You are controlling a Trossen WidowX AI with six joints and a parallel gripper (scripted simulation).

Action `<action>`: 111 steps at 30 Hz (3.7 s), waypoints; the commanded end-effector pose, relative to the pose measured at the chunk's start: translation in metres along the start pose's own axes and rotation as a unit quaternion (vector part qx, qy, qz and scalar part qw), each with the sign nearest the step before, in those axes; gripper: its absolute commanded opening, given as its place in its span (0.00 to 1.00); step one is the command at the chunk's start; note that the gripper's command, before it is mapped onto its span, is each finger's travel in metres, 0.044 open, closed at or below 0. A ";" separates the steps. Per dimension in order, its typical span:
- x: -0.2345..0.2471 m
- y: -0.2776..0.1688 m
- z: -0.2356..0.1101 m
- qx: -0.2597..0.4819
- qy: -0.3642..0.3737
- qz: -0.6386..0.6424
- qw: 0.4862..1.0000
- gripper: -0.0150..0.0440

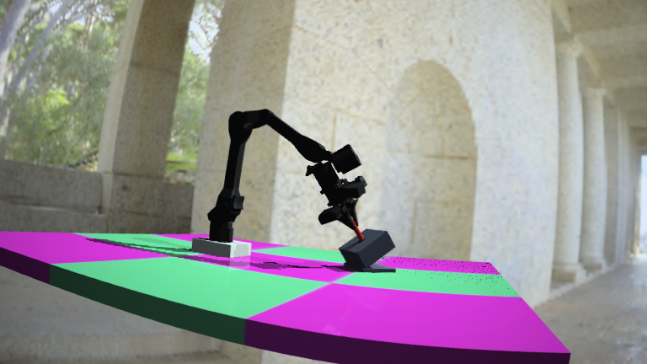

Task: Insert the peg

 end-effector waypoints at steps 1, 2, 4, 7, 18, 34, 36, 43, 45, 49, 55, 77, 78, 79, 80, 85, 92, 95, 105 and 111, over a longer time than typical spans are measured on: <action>-0.001 -0.001 0.003 0.000 -0.001 0.002 1.000 0.25; -0.001 -0.001 0.003 0.000 -0.001 0.002 1.000 0.25; -0.001 0.000 0.004 0.000 -0.001 0.002 1.000 0.25; -0.001 0.000 0.005 0.000 -0.001 0.002 1.000 0.25; -0.001 0.000 0.011 0.000 -0.001 0.002 1.000 0.25; -0.001 0.001 0.020 0.000 -0.001 0.002 1.000 0.25; -0.001 0.001 0.021 0.000 -0.001 0.002 1.000 0.25; -0.002 0.001 0.024 0.000 -0.001 0.002 1.000 0.25; -0.002 0.000 0.025 0.000 -0.001 0.002 1.000 0.25; -0.002 0.000 0.026 0.000 -0.001 0.002 1.000 0.25; -0.003 0.000 0.027 0.000 -0.001 0.002 1.000 0.25; -0.001 0.001 0.025 0.000 0.002 -0.001 1.000 0.88; -0.001 0.001 0.024 0.000 0.002 -0.001 1.000 0.92; -0.001 0.001 0.023 0.000 0.002 -0.001 1.000 0.97; -0.001 0.001 0.021 0.000 0.002 -0.001 1.000 1.00; -0.001 0.002 0.012 0.001 0.001 0.000 1.000 1.00; -0.002 0.004 -0.002 0.001 -0.001 0.001 1.000 1.00; -0.002 0.004 -0.008 0.001 -0.002 0.001 1.000 1.00; -0.003 0.005 -0.029 0.002 -0.004 0.003 1.000 1.00; -0.004 0.005 -0.042 0.003 -0.005 0.004 1.000 1.00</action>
Point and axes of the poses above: the point midway between the two fingers, 35 mm back from their tips, its own z axis out along the fingers, its own x axis across the jaws, y = z × x, the point moved 5 cm from there along -z, back along the fingers, and after that the axes turned 6 degrees about -z, right-handed, at the moved point
